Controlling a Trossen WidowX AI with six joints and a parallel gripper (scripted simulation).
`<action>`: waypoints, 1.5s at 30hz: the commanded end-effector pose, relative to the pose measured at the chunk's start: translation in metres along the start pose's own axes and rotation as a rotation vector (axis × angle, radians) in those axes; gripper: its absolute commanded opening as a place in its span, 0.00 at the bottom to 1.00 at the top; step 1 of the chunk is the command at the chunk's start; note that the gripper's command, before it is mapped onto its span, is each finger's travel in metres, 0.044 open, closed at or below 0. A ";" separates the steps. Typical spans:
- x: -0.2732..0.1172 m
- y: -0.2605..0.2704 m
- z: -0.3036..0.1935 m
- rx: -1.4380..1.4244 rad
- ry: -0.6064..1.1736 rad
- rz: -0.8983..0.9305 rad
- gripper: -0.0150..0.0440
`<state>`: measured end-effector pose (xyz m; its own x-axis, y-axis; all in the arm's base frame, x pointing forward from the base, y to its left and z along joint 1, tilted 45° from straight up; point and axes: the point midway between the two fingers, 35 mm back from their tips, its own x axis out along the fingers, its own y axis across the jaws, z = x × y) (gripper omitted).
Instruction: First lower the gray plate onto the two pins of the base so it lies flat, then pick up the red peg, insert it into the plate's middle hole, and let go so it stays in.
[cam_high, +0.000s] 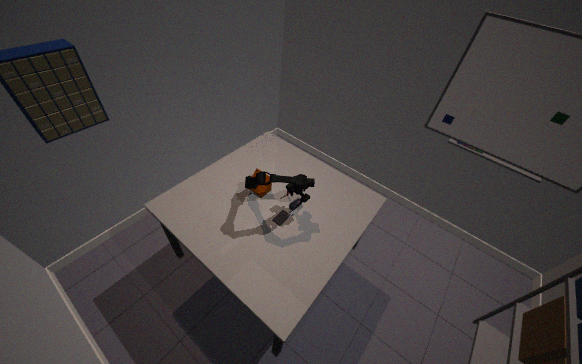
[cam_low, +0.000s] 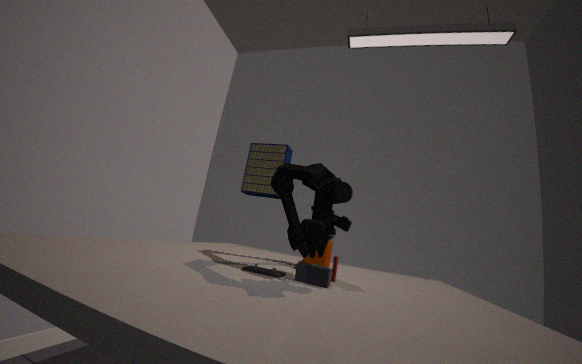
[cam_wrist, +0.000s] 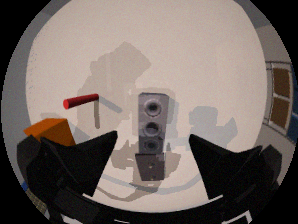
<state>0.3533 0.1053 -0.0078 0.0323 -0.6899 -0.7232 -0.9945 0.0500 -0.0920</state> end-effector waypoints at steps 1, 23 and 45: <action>0.008 0.002 -0.002 -0.007 0.010 0.007 1.00; 0.041 0.001 -0.002 -0.007 0.011 0.007 1.00; 0.068 0.002 -0.003 -0.006 0.013 0.006 0.82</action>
<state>0.3549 0.0588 -0.0533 0.0273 -0.6942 -0.7192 -0.9945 0.0539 -0.0897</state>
